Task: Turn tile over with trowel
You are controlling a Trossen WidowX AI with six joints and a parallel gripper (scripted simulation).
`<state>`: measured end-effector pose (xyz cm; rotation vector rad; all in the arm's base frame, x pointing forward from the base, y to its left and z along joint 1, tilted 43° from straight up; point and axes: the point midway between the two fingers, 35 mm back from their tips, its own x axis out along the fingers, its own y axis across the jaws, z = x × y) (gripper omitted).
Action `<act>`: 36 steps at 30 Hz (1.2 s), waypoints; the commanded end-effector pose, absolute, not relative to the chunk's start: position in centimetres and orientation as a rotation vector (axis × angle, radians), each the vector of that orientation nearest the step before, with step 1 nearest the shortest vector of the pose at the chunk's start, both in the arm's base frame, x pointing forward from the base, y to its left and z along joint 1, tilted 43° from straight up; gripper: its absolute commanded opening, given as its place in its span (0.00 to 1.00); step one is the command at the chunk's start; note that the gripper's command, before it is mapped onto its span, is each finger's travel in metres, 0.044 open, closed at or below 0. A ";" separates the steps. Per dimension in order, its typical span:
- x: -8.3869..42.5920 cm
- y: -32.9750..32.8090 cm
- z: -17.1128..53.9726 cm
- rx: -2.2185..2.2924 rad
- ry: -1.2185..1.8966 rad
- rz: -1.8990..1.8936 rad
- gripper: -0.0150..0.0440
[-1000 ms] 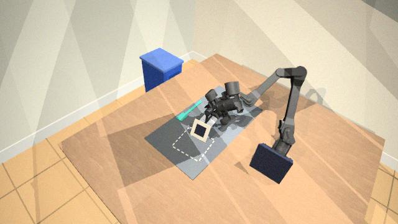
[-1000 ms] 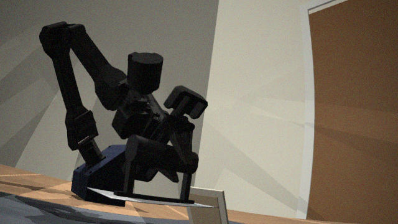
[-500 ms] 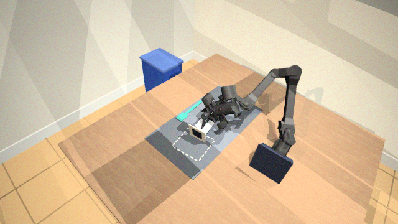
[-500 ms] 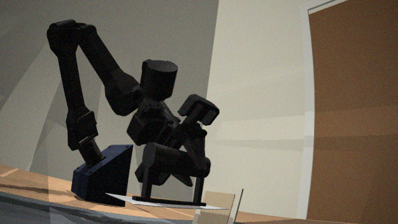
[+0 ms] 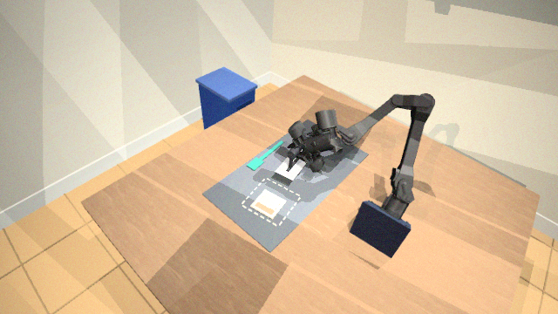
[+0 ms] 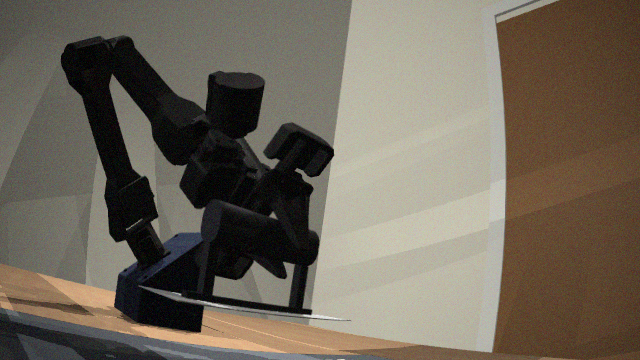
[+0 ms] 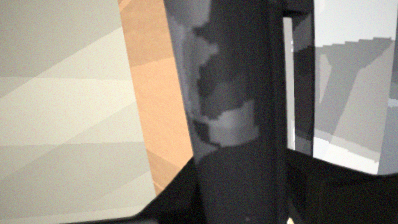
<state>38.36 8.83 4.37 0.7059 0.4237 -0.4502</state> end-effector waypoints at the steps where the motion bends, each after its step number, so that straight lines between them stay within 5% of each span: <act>1: 38.7 8.5 6.6 0.713 0.415 -0.435 0.25; 36: 38.7 8.2 7.3 0.713 0.415 -0.435 0.25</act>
